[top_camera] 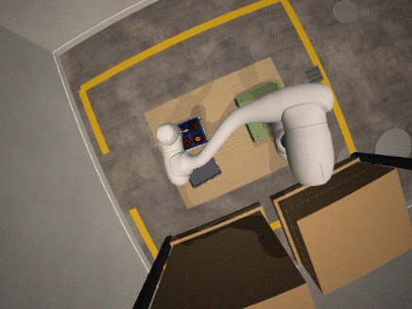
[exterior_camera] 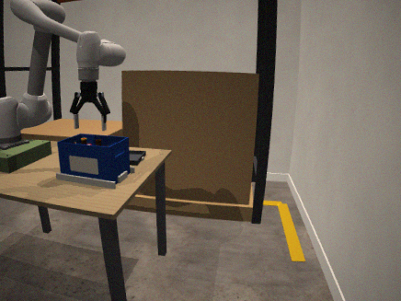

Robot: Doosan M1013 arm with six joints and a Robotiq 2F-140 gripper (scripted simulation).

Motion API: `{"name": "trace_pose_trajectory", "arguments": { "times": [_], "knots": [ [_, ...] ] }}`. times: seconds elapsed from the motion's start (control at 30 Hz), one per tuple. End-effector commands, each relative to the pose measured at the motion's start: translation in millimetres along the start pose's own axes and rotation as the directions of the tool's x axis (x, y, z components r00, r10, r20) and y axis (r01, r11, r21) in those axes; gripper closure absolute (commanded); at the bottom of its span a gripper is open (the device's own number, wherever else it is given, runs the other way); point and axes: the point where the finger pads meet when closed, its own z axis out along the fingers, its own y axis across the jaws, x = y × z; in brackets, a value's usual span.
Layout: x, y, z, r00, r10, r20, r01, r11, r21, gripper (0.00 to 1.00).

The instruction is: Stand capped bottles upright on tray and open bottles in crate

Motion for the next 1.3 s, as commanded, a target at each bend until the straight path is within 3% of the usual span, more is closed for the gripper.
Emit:
{"name": "trace_pose_trajectory", "arguments": {
  "times": [0.0, 0.8, 1.27],
  "knots": [
    [-15, -1, 0, 1.000, 0.001, 0.002, -0.001, 1.000, 0.001, 0.00],
    [-77, -1, 0, 1.000, 0.002, 0.003, -0.002, 1.000, 0.003, 0.00],
    [-75, 0, 1, 1.000, 0.001, 0.002, -0.001, 1.000, 0.003, 0.00]
  ]
}}
